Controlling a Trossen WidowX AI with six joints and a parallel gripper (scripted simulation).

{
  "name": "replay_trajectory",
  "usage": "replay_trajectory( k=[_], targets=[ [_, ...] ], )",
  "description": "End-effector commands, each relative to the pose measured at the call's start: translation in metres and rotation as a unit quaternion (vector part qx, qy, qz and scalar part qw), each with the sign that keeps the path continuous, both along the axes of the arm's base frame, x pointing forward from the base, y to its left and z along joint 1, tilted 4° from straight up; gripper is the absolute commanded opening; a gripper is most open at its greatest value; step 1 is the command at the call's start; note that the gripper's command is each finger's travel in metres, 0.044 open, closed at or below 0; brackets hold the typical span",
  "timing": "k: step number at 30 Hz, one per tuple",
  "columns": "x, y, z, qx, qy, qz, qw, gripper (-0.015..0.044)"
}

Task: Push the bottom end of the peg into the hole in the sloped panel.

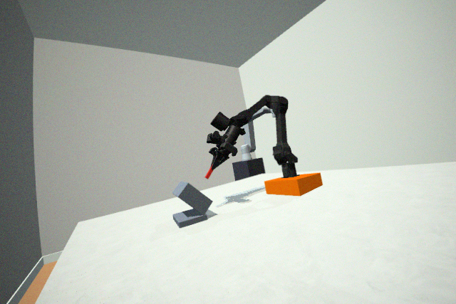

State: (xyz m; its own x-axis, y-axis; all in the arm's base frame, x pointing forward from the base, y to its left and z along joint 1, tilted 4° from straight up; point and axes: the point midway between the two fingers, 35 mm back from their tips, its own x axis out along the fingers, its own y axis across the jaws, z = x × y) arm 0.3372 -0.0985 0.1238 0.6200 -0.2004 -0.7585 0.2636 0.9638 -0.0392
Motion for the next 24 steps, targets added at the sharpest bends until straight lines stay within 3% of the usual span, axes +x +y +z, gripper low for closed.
replay_trajectory(
  k=[1, 24],
  targets=[
    [0.005, 0.001, -0.004, -0.003, -0.005, 0.008, 1.000, 0.0000],
    [0.025, 0.001, -0.019, -0.018, -0.037, 0.025, 0.999, 0.0000]
  ],
)
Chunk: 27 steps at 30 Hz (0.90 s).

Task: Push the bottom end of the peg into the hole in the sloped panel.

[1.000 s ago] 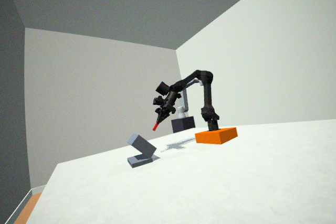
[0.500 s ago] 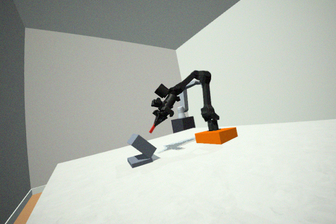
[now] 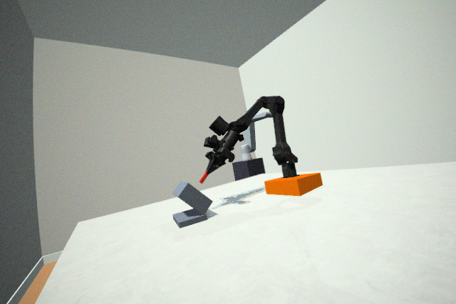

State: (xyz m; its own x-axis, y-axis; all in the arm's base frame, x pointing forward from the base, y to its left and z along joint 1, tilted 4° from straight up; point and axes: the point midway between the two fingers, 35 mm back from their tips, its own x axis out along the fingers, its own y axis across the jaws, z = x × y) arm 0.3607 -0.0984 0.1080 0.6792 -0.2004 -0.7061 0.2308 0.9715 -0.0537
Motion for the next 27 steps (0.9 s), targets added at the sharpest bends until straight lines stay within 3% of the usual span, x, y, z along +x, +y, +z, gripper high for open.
replay_trajectory(
  k=[1, 27],
  targets=[
    [0.002, 0.001, -0.004, -0.003, -0.002, 0.007, 1.000, 0.0000],
    [0.014, -0.003, -0.019, -0.002, -0.002, 0.003, 1.000, 0.0000]
  ],
)
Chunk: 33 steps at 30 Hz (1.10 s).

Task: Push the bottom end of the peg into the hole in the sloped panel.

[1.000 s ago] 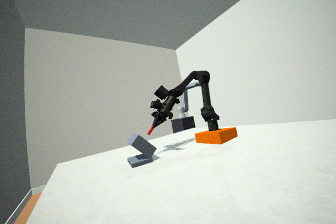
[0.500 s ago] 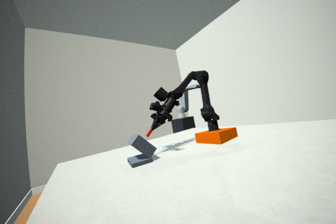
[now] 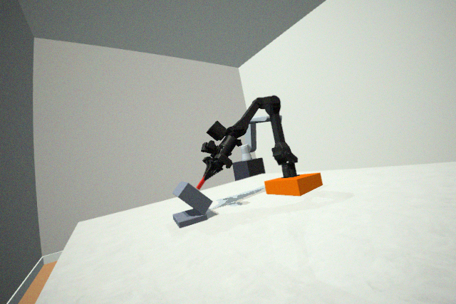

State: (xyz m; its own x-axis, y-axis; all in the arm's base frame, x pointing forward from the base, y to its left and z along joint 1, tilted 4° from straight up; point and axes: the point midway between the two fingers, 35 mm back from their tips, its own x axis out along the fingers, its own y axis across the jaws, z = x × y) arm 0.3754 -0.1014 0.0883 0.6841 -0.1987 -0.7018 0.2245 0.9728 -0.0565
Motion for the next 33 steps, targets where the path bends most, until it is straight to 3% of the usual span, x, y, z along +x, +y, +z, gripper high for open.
replay_trajectory(
  k=[1, 33],
  targets=[
    [-0.0009, 0.0002, 0.0004, 0.000, 0.000, 0.000, 1.000, 0.0000],
    [0.0064, -0.0010, -0.0017, 0.000, 0.000, 0.000, 1.000, 0.0000]
  ],
)
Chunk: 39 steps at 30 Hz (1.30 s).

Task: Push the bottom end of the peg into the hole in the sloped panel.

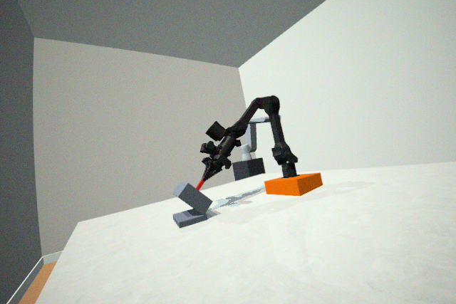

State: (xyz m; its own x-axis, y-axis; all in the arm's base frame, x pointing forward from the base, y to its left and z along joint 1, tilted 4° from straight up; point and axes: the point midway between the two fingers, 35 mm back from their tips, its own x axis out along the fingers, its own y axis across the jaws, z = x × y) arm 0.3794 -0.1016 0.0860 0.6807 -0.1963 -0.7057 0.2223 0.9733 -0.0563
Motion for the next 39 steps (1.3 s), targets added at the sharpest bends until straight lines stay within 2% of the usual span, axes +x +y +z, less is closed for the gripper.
replay_trajectory(
  k=[1, 39],
  targets=[
    [0.003, -0.001, 0.000, -0.001, -0.003, -0.001, 1.000, 0.0000],
    [0.020, -0.006, -0.017, -0.001, -0.003, -0.001, 1.000, 0.0000]
  ],
)
